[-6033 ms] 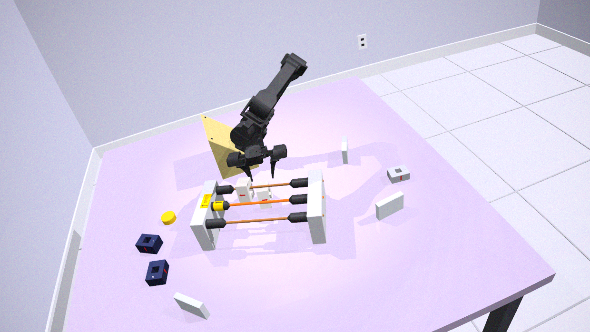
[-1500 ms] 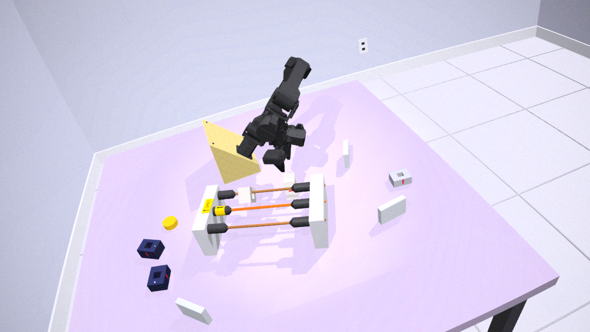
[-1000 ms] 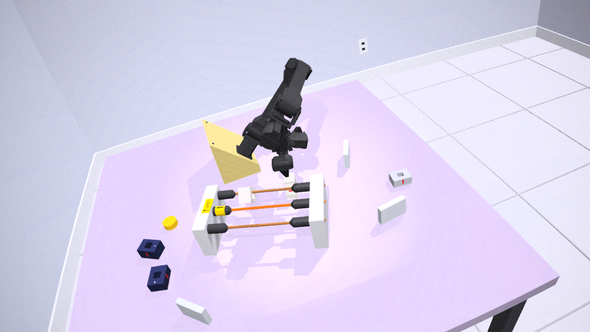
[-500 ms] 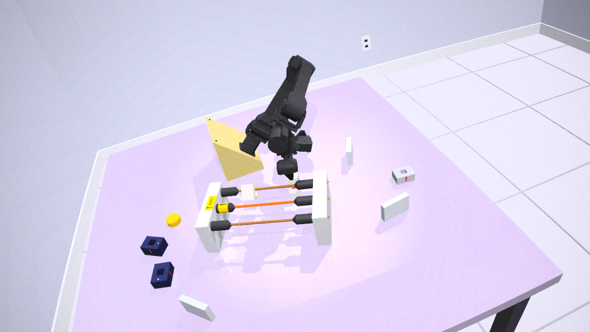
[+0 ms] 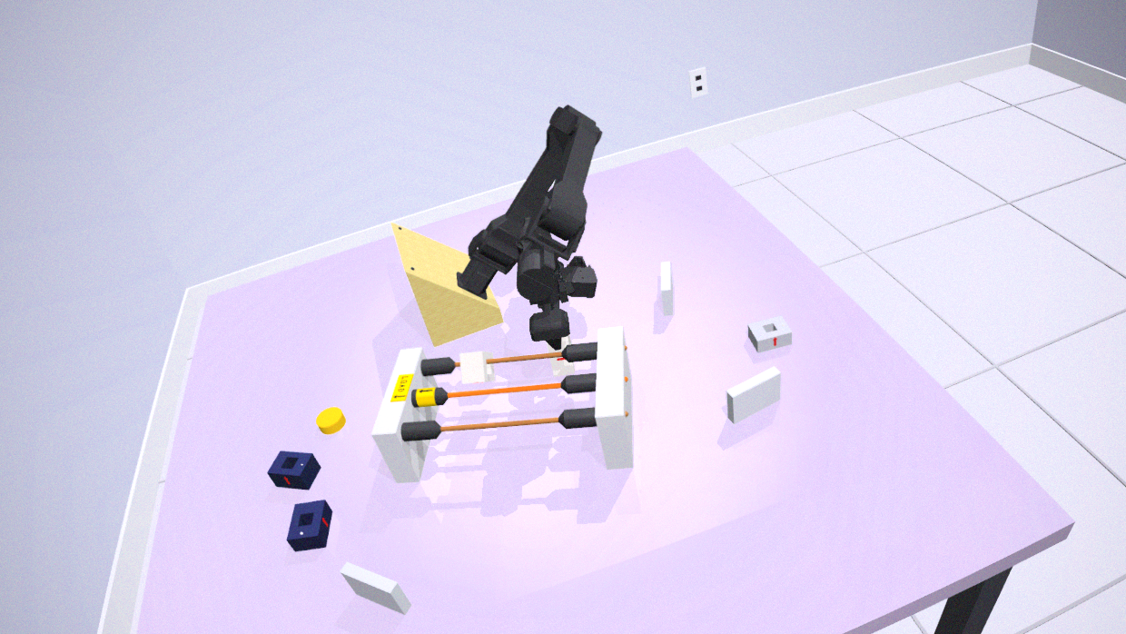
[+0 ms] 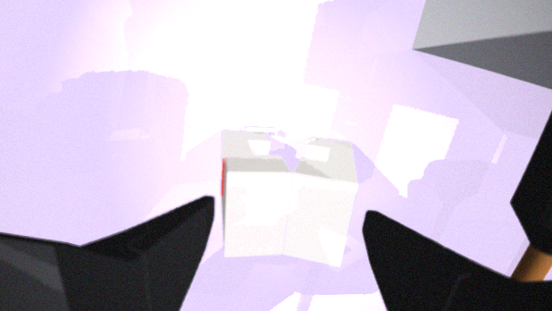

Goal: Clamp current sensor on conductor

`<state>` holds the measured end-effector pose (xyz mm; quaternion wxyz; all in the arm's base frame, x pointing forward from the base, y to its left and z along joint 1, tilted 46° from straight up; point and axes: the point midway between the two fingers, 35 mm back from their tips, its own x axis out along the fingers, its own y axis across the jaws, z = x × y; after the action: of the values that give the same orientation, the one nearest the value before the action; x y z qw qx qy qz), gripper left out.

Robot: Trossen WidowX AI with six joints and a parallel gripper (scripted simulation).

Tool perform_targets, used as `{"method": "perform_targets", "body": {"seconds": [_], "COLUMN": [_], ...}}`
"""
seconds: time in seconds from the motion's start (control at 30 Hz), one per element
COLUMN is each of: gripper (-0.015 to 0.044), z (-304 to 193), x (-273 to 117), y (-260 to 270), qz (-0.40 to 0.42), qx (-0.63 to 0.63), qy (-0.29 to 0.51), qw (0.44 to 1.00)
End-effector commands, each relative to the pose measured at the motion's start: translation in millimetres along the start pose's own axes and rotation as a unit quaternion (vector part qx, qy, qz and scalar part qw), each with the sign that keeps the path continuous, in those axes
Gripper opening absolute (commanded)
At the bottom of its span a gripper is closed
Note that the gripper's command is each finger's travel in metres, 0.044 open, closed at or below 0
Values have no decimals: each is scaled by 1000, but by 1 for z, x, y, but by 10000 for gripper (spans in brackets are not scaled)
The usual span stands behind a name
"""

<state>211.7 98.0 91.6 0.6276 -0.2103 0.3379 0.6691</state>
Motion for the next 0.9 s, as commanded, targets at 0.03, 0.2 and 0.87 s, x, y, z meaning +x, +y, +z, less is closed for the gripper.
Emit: {"method": "perform_targets", "body": {"seconds": [0.03,0.2,0.87], "gripper": [273,240,0], "z": [0,0,-2], "x": [-1,-1,-55], "y": [0,0,-3], "qz": [0,0,0], "qx": [-1,-1,2], "qy": [0,0,2], "qw": [1000,1000,1000]}}
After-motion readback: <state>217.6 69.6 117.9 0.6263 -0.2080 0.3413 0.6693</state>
